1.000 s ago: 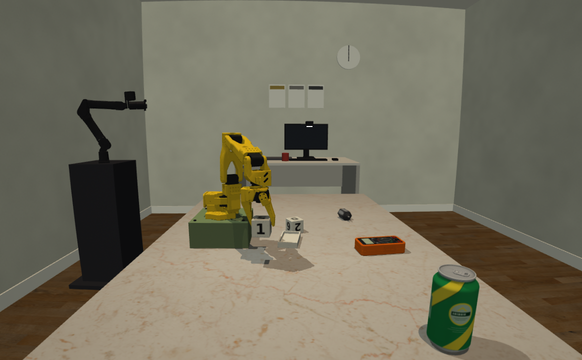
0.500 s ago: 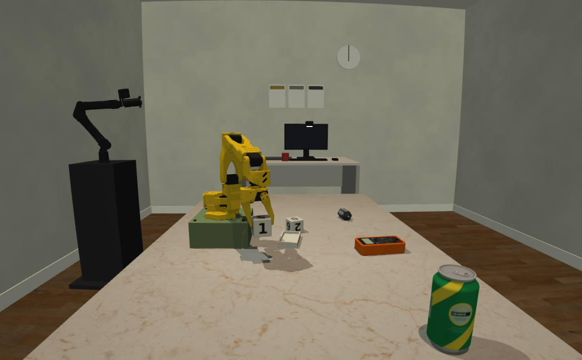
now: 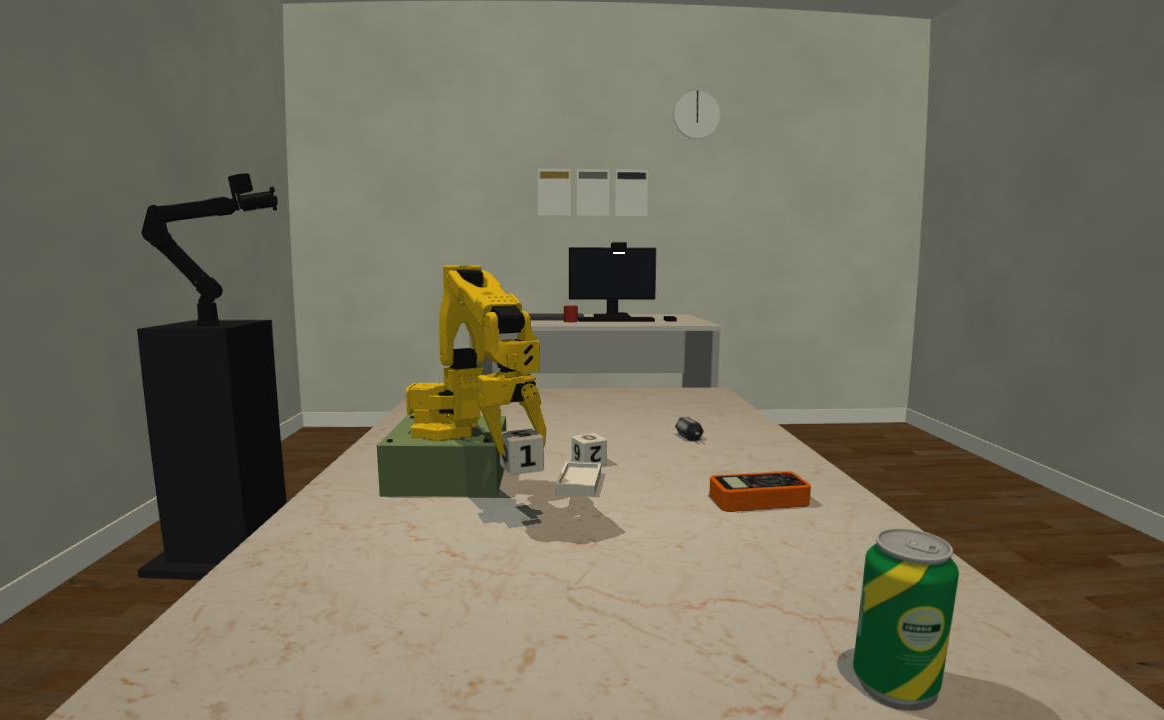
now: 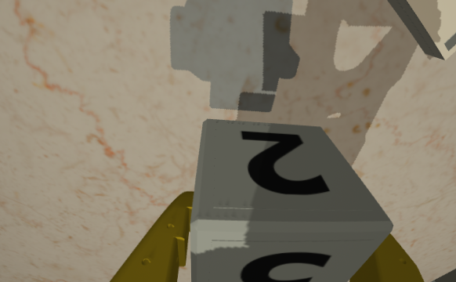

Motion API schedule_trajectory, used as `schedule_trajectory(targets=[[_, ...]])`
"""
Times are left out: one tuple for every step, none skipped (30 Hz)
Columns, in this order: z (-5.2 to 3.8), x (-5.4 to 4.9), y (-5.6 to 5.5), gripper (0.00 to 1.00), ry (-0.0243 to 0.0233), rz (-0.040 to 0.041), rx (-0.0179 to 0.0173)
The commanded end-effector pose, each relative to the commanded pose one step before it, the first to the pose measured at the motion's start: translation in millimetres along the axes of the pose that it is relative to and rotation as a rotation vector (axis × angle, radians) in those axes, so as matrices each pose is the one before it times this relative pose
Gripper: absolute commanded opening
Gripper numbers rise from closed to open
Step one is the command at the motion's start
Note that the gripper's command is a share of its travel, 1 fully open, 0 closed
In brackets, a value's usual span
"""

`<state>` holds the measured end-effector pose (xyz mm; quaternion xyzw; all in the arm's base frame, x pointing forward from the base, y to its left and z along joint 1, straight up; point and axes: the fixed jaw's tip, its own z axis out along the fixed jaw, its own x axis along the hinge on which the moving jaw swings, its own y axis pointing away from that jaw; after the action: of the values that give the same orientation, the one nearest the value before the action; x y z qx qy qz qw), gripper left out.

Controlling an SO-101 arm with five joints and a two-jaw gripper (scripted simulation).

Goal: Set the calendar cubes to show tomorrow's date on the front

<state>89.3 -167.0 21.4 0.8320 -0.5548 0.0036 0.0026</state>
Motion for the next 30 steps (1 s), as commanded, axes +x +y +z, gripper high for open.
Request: schedule_trajectory(targets=[[-1.783, 0.55, 1.44, 0.00, 0.01530, -0.01130, 0.00345], [0.001, 0.04, 0.04, 0.00, 0.00001, -0.00483, -0.00001], [0.000, 0.03, 0.04, 0.00, 0.00000, -0.00424, -0.00001], [0.000, 0.03, 0.03, 0.00, 0.00000, -0.00371, 0.00002], [0.000, 0.02, 0.03, 0.00, 0.00000, -0.00317, -0.00001], [0.000, 0.02, 0.02, 0.00, 0.00000, -0.00270, -0.00002], [0.000, 0.02, 0.02, 0.00, 0.00000, -0.00223, 0.00001], [0.000, 0.01, 0.01, 0.00, 0.00000, -0.00179, 0.00001], [0.000, 0.01, 0.01, 0.00, 0.00000, -0.00145, -0.00002], [0.000, 0.01, 0.01, 0.00, 0.00000, -0.00110, 0.00001], [0.000, 0.01, 0.01, 0.00, 0.00000, -0.00079, 0.00000], [0.000, 0.00, 0.01, 0.00, 0.00000, -0.00053, 0.00000], [0.000, 0.01, 0.00, 0.00, 0.00000, -0.00031, 0.00000], [0.000, 0.00, 0.00, 0.00, 0.00000, -0.00019, 0.00000], [0.000, 0.00, 0.01, 0.00, 0.00000, -0.00006, 0.00000], [0.000, 0.00, 0.00, 0.00, 0.00000, 0.00000, 0.00000], [0.000, 0.00, 0.00, 0.00, 0.00000, 0.00000, 0.00000], [0.000, 0.00, 0.00, 0.00, 0.00000, 0.00000, 0.00000], [0.014, 0.00, 0.00, 0.00, 0.00000, 0.00000, -0.00001], [0.072, 0.01, 0.00, 0.00, 0.00000, 0.00000, 0.00000], [0.186, 0.02, -0.01, 0.00, 0.00000, 0.00000, 0.00000], [0.342, 0.03, 0.00, 0.00, 0.00000, 0.00000, 0.00000], [0.517, 0.05, -0.01, 0.00, 0.00000, 0.00000, 0.00000], [0.709, 0.07, -0.01, 0.00, 0.00000, 0.00000, 0.00000], [0.913, 0.09, -0.01, 0.00, 0.00000, 0.00000, 0.00000], [1.117, 0.10, -0.01, 0.00, 0.00000, 0.00000, 0.00000], [1.303, 0.10, -0.01, 0.00, 0.00000, 0.00000, 0.00000], [1.483, 0.10, -0.02, 0.00, 0.00000, 0.00000, 0.00000], [1.633, 0.10, -0.01, 0.00, 0.00000, 0.00000, 0.00000], [1.759, 0.08, -0.02, 0.00, 0.00000, 0.00000, 0.00000]])
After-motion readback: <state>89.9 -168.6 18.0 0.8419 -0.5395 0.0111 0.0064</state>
